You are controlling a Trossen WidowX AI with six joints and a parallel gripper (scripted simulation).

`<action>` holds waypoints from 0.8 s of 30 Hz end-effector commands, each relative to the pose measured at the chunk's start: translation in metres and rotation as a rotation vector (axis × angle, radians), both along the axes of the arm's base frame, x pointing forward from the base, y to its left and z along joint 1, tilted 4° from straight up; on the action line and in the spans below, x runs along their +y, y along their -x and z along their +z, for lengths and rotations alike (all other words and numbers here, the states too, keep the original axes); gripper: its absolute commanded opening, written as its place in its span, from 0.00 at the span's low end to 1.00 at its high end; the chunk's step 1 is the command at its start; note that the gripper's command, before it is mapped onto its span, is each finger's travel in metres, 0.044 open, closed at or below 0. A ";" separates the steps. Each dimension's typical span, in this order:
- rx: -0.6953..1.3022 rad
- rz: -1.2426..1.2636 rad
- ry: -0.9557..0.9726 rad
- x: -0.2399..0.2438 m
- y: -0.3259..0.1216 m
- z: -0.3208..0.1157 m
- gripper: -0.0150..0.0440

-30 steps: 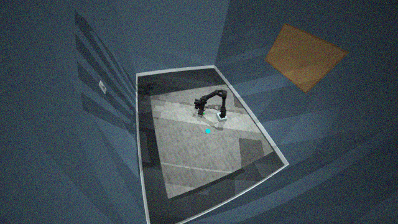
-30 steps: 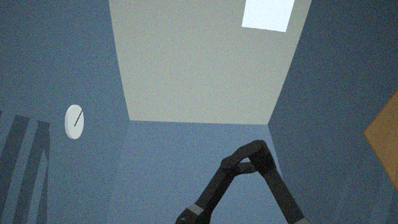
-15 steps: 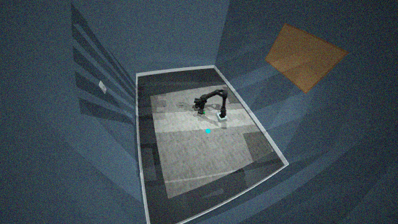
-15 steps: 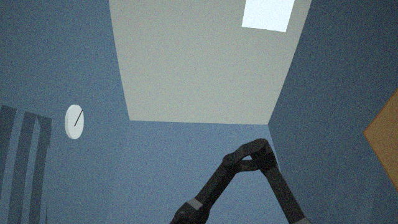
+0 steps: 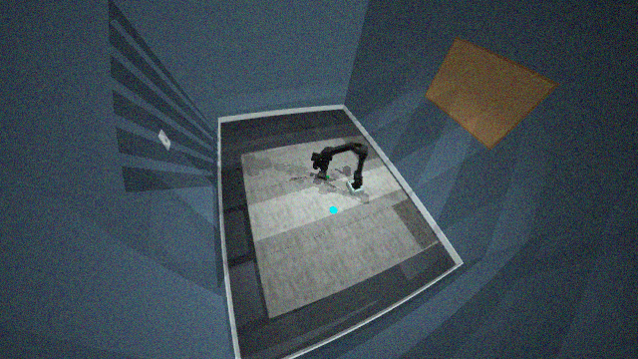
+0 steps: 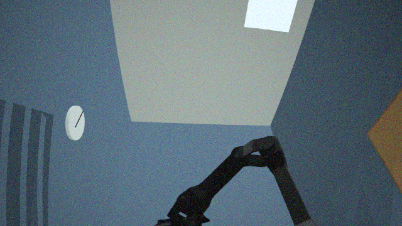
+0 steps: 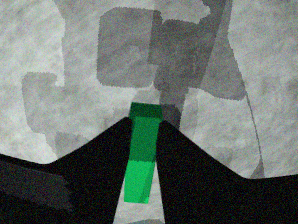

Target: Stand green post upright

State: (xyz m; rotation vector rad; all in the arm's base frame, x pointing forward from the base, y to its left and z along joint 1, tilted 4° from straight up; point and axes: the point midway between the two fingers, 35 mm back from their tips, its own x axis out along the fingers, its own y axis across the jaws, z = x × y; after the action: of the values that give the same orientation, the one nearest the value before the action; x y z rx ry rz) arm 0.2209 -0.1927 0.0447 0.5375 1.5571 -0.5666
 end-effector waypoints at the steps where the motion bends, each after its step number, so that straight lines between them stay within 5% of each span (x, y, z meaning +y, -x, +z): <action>1: -0.011 -0.003 0.006 0.000 -0.002 0.016 0.29; 24: -0.015 0.162 -0.004 0.026 -0.016 0.052 0.29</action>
State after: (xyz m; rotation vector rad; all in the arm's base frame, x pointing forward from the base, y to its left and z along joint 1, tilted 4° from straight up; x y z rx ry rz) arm 0.2309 -0.1750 0.0942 0.4586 1.5672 -0.4856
